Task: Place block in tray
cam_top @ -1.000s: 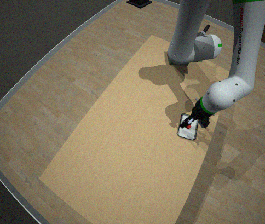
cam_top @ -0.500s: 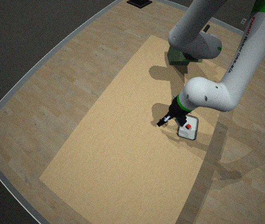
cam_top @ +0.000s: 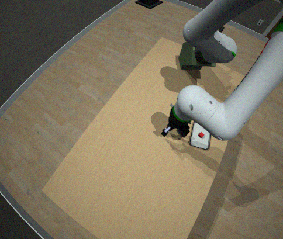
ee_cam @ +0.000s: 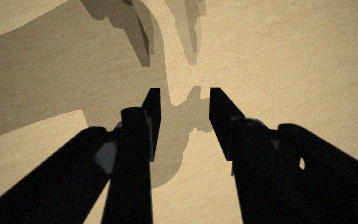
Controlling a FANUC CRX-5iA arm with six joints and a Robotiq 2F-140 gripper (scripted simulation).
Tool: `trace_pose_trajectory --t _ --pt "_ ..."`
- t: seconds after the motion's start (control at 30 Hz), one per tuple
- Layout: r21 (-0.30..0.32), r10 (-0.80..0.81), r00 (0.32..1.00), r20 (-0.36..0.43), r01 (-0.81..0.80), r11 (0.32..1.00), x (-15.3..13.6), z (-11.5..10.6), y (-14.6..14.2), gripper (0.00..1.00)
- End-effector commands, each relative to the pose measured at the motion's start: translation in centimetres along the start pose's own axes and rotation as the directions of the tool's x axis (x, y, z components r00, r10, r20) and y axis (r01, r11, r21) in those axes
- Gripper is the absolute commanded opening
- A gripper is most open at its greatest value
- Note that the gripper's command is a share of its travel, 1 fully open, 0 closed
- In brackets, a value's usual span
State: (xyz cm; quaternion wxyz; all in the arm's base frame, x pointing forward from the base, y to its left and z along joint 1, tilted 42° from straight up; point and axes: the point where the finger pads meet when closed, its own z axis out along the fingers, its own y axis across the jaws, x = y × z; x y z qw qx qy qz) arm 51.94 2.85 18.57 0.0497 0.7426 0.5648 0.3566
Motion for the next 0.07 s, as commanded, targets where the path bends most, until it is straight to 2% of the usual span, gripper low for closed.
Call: trace_pose_trajectory --t 0.0,0.03 --pt "0.044 -0.004 0.999 -0.048 0.006 0.999 -0.45 -0.01 -0.04 0.34" --pt "0.044 -0.004 0.999 -0.048 0.006 0.999 -0.45 -0.01 -0.04 0.34"
